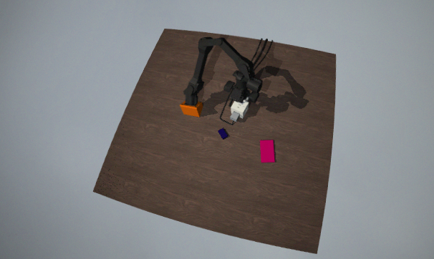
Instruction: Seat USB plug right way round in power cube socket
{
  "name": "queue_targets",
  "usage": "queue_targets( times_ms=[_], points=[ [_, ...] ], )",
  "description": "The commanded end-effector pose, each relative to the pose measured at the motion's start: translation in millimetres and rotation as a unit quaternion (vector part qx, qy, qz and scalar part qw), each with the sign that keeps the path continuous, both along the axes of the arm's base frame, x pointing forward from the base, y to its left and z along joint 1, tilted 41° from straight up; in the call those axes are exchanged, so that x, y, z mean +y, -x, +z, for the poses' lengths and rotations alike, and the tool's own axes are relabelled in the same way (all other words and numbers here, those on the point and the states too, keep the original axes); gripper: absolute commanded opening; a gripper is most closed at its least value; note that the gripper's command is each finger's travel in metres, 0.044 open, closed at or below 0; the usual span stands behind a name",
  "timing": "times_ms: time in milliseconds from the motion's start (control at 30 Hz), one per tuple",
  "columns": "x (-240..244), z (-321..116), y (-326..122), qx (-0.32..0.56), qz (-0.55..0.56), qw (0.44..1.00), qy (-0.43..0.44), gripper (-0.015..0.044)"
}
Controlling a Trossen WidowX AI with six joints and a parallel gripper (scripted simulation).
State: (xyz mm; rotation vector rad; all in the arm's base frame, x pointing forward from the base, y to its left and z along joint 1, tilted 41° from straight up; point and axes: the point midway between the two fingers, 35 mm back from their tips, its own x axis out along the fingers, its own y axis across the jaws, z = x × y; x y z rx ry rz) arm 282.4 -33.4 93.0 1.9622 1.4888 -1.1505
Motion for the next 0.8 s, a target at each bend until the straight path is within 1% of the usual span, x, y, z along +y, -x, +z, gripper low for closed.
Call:
queue_targets(
  times_ms=[0,633,733,767],
  points=[
    [2.7,-0.6,-0.9,-0.001,0.002,1.0,-0.002,0.0],
    [2.7,-0.6,-0.9,-0.001,0.002,1.0,-0.002,0.0],
    [0.2,-0.1,-0.2,0.0,0.0,1.0,0.0,0.0079],
    [0.2,-0.1,-0.2,0.0,0.0,1.0,0.0,0.0095]
  ],
)
